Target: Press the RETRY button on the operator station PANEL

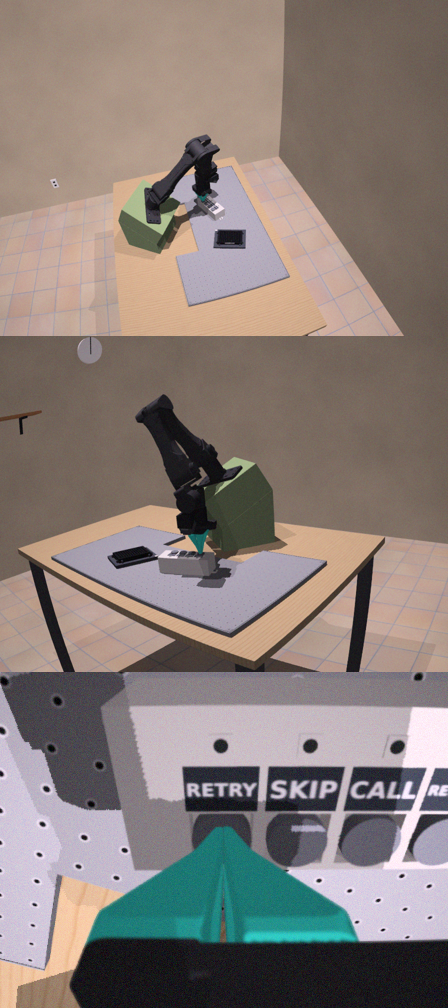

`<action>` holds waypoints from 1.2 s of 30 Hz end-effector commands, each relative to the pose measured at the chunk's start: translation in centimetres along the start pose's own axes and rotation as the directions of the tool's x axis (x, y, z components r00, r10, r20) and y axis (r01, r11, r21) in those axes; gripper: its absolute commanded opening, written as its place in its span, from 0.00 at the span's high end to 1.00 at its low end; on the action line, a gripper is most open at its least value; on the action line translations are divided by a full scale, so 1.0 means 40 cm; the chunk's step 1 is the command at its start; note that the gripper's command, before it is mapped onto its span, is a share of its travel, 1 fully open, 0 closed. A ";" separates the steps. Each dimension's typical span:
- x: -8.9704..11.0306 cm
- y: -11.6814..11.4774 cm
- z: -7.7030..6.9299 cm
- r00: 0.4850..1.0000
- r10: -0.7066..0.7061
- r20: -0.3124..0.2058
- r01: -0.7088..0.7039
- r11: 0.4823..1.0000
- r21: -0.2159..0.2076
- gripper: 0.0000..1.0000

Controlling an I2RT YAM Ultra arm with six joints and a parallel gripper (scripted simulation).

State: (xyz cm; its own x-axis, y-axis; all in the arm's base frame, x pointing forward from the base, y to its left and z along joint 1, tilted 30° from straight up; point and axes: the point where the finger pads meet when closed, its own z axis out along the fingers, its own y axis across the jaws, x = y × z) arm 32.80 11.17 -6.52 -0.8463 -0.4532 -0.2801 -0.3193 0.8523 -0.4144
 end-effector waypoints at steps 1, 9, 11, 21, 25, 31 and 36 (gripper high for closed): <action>0.007 0.004 0.015 1.000 -0.008 -0.004 0.008 1.000 -0.002 1.00; 0.003 0.002 0.020 1.000 -0.005 -0.002 0.005 1.000 -0.001 1.00; 0.002 0.002 0.021 1.000 -0.005 0.000 0.005 1.000 0.000 1.00; -0.005 -0.001 0.028 1.000 0.000 0.005 0.000 1.000 0.001 1.00; -0.008 -0.001 0.030 1.000 0.001 0.007 -0.001 1.000 0.000 1.00; -0.011 0.000 0.032 1.000 0.002 0.009 -0.002 1.000 -0.001 1.00; -0.011 0.000 0.032 1.000 0.002 0.009 -0.002 1.000 -0.001 1.00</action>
State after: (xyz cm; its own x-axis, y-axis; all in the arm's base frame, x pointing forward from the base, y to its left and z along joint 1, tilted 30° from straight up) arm 32.89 11.12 -6.71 -0.8438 -0.4597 -0.2770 -0.3267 0.8494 -0.4144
